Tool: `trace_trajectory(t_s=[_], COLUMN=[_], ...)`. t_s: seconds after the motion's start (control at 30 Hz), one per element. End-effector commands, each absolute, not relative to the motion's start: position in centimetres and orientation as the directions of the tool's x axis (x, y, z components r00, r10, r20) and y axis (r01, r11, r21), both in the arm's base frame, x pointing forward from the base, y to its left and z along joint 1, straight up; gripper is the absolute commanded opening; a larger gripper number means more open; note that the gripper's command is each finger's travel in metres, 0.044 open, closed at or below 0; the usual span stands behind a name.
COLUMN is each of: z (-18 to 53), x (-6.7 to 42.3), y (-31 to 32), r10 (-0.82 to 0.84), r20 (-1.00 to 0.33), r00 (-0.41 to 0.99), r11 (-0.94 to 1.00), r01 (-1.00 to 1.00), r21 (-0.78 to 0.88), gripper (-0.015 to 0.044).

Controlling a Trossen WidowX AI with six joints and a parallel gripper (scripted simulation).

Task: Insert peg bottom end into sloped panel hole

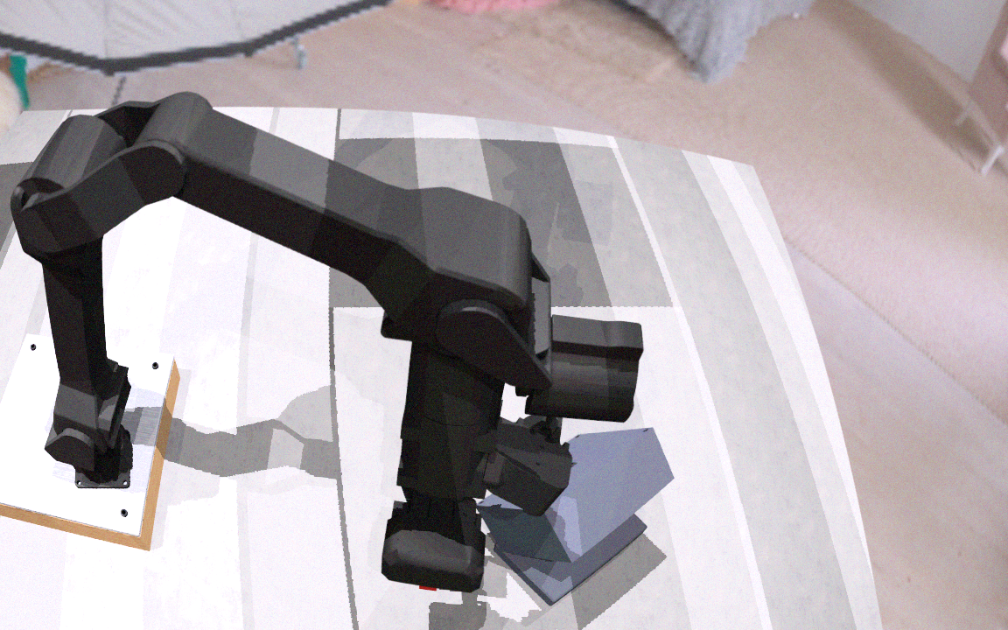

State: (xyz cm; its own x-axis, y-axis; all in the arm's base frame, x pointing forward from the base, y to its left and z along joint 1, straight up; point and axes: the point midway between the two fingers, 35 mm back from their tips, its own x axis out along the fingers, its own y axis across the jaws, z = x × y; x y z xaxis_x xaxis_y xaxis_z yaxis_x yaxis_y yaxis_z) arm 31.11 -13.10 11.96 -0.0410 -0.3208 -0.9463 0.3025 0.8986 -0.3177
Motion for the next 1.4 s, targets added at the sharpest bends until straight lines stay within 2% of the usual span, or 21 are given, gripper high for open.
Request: trace_trajectory(t_s=[0.0, 0.67, 1.37], z=[11.8, 12.0, 12.2], x=[31.4, 32.6, 33.8], y=[-12.9, -11.2, -9.2], r10=[-0.337, -0.413, -0.488], r20=[-0.941, -0.911, -0.873], r00=[-0.042, -0.022, 0.012], r11=[0.909, 0.911, 0.824], r01=[0.247, -0.035, -0.322], r21=[-0.336, -0.412, -0.466], gripper=[0.0000, 0.0000, 0.0000])
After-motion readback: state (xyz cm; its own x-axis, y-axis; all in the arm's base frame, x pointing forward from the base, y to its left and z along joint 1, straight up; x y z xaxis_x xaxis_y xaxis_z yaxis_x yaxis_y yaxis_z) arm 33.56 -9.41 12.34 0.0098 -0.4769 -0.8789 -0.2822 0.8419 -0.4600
